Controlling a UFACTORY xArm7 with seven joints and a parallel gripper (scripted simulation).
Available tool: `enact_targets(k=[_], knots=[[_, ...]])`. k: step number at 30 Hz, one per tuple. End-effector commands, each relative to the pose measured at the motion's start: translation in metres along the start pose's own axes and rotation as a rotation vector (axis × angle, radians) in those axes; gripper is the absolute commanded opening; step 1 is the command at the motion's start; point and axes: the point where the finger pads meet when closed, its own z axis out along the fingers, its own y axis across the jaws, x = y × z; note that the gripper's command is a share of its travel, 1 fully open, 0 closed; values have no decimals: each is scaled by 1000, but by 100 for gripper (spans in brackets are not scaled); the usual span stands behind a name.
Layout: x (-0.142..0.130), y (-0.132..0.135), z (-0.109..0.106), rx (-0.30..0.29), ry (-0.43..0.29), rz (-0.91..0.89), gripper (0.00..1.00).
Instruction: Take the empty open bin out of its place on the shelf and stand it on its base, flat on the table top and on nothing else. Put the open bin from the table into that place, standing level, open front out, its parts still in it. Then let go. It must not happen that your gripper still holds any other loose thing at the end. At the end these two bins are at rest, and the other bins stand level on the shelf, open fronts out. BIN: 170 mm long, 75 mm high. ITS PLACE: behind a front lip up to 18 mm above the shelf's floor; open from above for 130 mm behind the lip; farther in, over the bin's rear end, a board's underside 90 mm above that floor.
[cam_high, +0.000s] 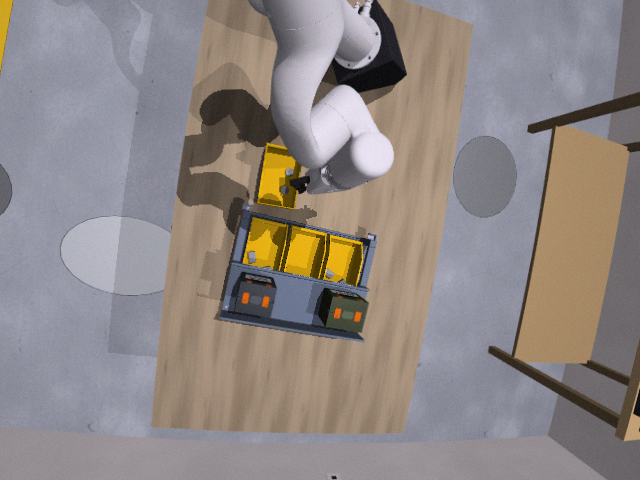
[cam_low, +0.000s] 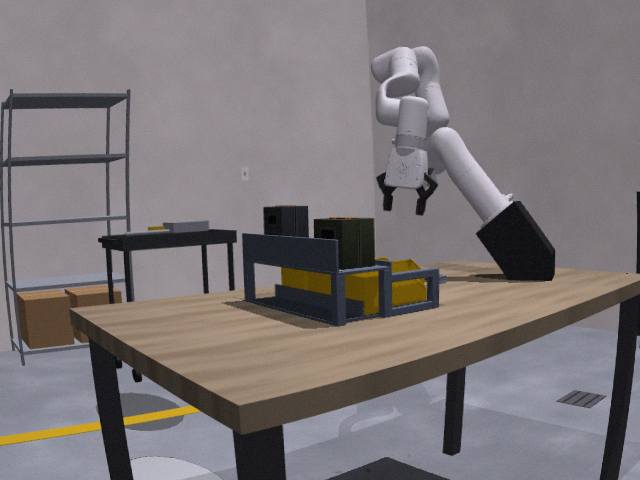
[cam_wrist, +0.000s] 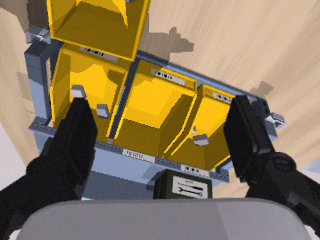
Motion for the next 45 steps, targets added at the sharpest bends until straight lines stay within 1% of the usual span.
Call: enact_targets(k=[1,4,6,13,15,21,23,45], knots=[[0,-1,1,-5,2,13,100],[0,-1,1,-5,2,13,100],[4,-4,6,-21,17,52,100],[4,-4,6,-21,17,52,100],[8,-7,10,-34,29,88,100],[8,-7,10,-34,29,88,100],[11,-9,14,-46,41,120,100],[17,-13,20,-66,60,176,100]])
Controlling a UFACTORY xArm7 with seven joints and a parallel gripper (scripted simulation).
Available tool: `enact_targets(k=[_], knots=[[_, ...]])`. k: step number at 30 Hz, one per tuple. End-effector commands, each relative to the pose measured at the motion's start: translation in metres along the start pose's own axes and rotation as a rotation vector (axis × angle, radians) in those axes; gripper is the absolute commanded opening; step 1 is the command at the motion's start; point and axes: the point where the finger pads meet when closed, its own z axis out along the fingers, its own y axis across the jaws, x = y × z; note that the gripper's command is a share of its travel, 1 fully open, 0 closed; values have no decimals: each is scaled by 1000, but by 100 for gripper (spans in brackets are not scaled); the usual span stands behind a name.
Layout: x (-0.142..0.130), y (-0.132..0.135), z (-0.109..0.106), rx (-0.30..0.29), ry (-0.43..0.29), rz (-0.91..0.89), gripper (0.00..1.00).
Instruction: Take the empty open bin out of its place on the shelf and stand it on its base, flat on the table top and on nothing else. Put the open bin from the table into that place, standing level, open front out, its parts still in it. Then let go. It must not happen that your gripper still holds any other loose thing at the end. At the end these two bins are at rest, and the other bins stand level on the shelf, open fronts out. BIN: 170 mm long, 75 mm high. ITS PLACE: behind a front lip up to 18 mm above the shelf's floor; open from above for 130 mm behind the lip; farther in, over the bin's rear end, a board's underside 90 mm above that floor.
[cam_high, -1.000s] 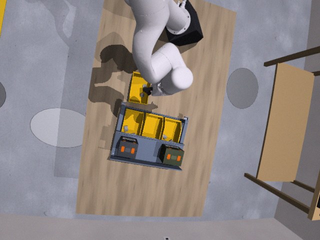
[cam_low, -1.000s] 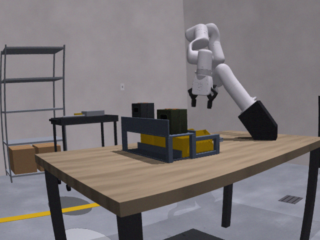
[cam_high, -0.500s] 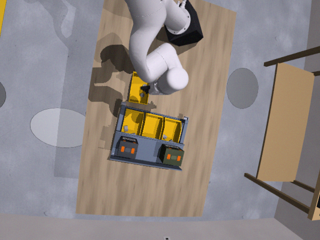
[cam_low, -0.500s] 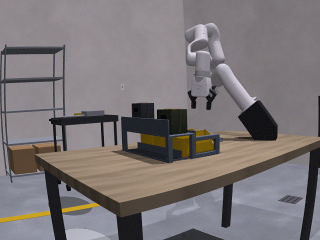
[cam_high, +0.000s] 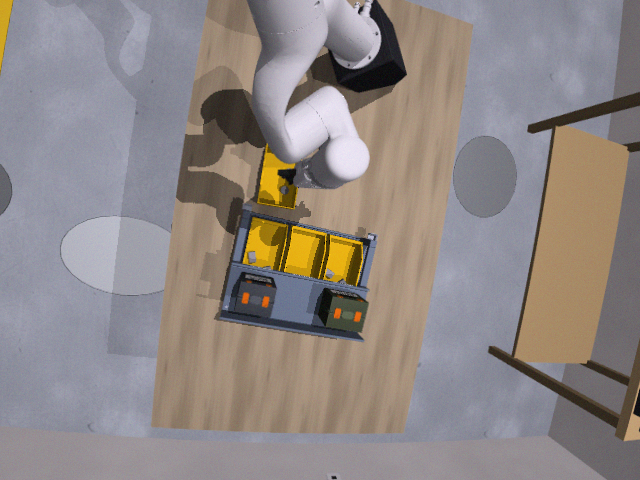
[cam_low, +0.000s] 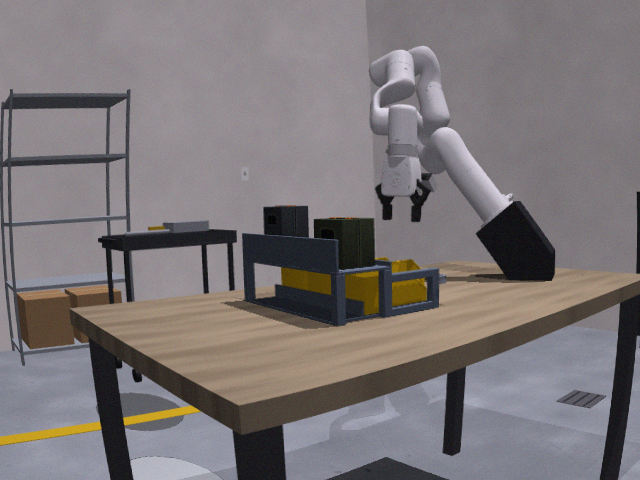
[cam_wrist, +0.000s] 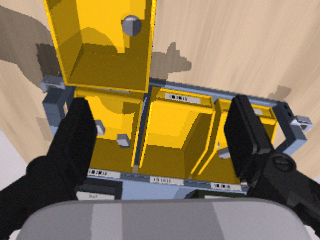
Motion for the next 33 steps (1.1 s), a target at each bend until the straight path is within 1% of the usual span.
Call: enact_targets(k=[1,33], knots=[[0,-1,1,-5,1,14,100],[7,-9,10,-33,29,100,100]])
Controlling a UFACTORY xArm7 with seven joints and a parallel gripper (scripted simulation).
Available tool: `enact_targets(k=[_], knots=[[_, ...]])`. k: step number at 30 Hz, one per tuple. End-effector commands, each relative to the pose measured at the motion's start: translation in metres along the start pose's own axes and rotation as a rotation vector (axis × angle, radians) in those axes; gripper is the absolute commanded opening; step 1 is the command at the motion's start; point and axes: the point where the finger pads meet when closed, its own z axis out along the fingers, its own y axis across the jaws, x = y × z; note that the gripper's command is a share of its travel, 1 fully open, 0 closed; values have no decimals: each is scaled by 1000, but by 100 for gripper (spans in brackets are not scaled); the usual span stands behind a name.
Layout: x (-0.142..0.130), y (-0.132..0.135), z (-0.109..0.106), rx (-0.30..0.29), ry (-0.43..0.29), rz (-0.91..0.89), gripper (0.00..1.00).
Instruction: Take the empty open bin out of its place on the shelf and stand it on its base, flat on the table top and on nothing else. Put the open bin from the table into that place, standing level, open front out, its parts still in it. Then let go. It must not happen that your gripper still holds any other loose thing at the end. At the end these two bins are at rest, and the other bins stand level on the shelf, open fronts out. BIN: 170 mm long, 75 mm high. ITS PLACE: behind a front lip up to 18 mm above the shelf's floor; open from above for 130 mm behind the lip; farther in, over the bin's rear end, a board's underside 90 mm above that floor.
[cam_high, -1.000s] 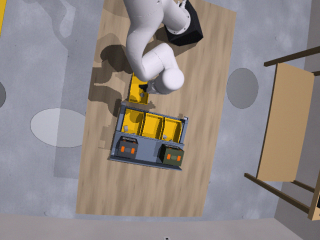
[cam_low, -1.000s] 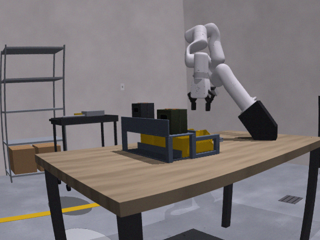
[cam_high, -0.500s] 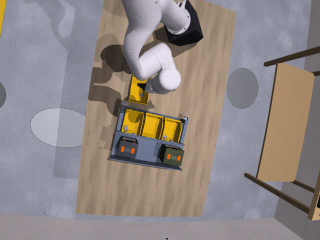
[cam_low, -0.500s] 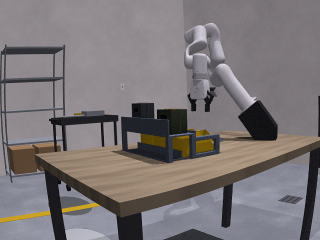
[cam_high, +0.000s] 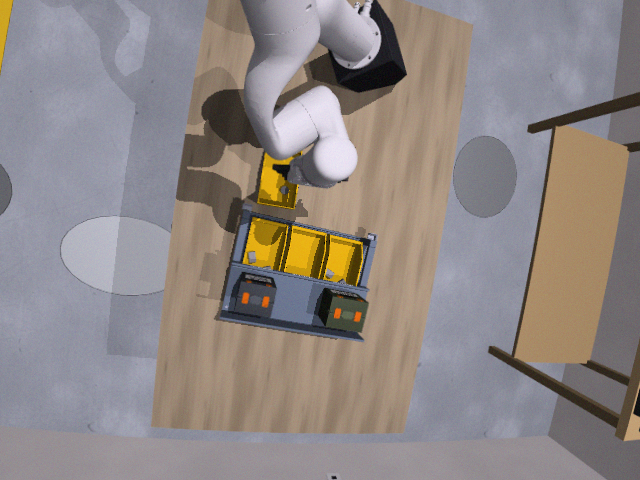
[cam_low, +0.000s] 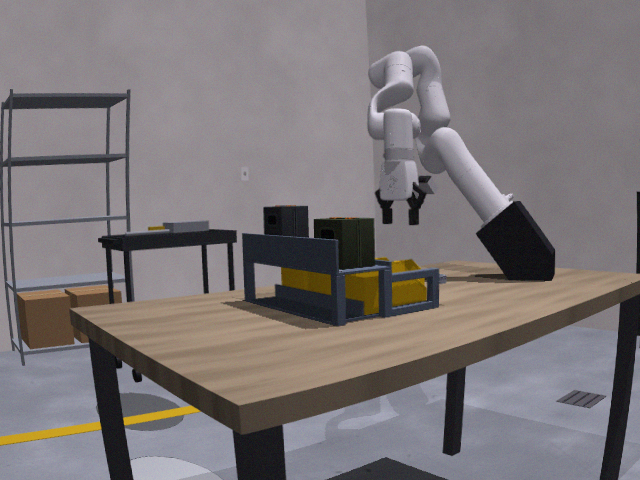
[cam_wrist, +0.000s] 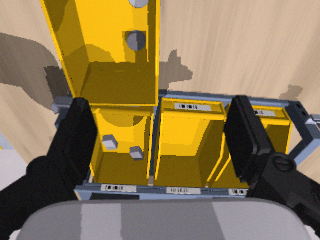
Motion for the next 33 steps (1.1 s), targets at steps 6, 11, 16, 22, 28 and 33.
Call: enact_targets(k=[6,11,16,22,28,33], knots=[[0,-1,1,-5,1,14,100],[0,-2,2,-8,4,23,100],[1,-3,2,-9,6,28,100],[1,-3,2,-10,6,31,100],[1,-3,2,-10,6,31,0],[1,-3,2,-10,6,31,0]])
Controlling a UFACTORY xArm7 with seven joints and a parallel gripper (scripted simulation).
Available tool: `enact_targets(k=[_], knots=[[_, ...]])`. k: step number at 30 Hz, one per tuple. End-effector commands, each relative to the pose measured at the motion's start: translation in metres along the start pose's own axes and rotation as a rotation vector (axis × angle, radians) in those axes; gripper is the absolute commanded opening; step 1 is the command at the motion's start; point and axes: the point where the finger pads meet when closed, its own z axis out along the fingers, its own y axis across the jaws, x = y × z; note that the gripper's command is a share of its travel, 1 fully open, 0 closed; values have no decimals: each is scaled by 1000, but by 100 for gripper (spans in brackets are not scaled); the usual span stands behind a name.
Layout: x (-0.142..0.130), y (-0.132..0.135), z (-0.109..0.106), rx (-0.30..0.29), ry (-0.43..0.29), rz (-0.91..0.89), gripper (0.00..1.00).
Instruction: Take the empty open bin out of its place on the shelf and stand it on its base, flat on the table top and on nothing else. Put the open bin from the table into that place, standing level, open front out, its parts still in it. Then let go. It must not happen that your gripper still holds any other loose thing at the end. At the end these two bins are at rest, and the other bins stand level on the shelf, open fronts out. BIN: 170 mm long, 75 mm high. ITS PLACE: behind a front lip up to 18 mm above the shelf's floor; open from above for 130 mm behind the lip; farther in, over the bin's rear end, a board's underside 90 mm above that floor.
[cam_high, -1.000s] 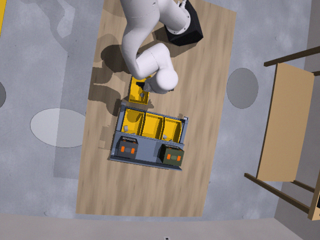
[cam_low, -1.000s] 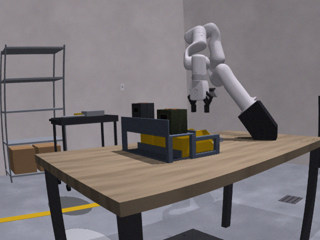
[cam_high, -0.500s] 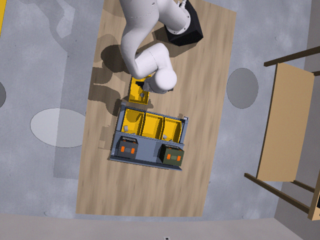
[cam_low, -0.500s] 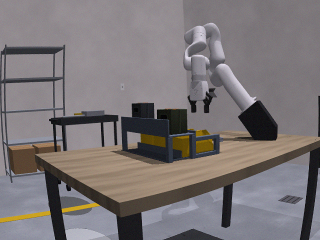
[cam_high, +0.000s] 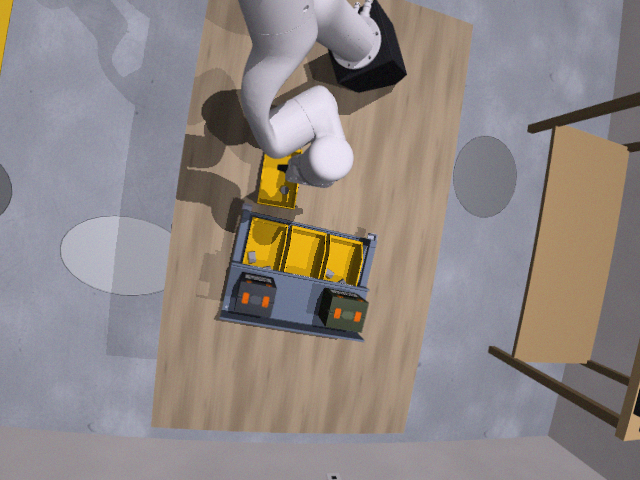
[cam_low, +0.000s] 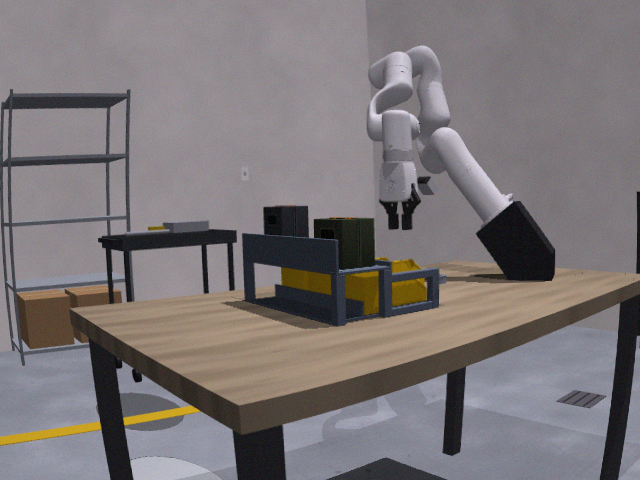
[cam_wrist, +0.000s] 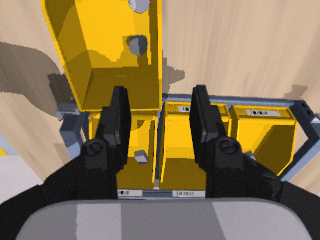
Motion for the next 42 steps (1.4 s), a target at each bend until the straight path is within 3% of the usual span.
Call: enact_targets(k=[1,36,37,42], knots=[[-1,0,-1,0,-3,0,0],[-1,0,-1,0,-3,0,0],[-1,0,-1,0,-3,0,26],[-1,0,-1,0,-3,0,26]])
